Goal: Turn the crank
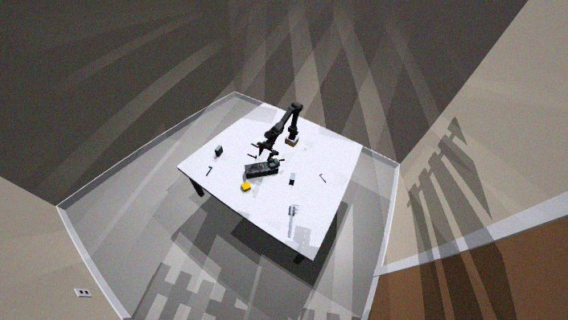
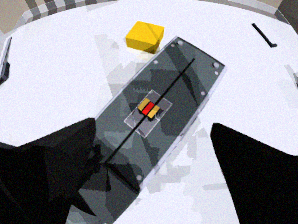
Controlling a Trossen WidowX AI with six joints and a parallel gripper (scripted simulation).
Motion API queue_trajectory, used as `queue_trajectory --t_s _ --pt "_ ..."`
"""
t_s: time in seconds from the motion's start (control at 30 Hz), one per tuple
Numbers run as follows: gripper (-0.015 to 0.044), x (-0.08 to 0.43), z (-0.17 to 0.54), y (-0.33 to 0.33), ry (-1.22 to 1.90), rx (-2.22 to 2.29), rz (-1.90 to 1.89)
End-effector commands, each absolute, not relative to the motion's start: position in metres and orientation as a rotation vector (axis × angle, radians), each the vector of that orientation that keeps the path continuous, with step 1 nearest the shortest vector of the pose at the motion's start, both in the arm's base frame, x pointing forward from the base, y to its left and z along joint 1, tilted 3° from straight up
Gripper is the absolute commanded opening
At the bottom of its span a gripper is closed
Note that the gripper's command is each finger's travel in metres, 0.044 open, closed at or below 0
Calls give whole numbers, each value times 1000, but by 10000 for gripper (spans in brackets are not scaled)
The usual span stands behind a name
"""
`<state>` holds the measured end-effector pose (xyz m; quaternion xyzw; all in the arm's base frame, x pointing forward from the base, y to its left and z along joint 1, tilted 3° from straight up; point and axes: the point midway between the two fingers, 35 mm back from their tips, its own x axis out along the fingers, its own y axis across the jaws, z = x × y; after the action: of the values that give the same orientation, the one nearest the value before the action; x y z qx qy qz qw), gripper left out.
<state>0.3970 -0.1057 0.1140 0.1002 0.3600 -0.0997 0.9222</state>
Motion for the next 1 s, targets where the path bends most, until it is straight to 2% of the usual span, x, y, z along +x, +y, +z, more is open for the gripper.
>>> queue_trajectory --t_s 0.0,0.43,0.97 --pt "335 397 114 -106 739 205 -205" --pt "0 397 114 -106 739 205 -205" --pt "0 397 114 -106 739 206 -204"
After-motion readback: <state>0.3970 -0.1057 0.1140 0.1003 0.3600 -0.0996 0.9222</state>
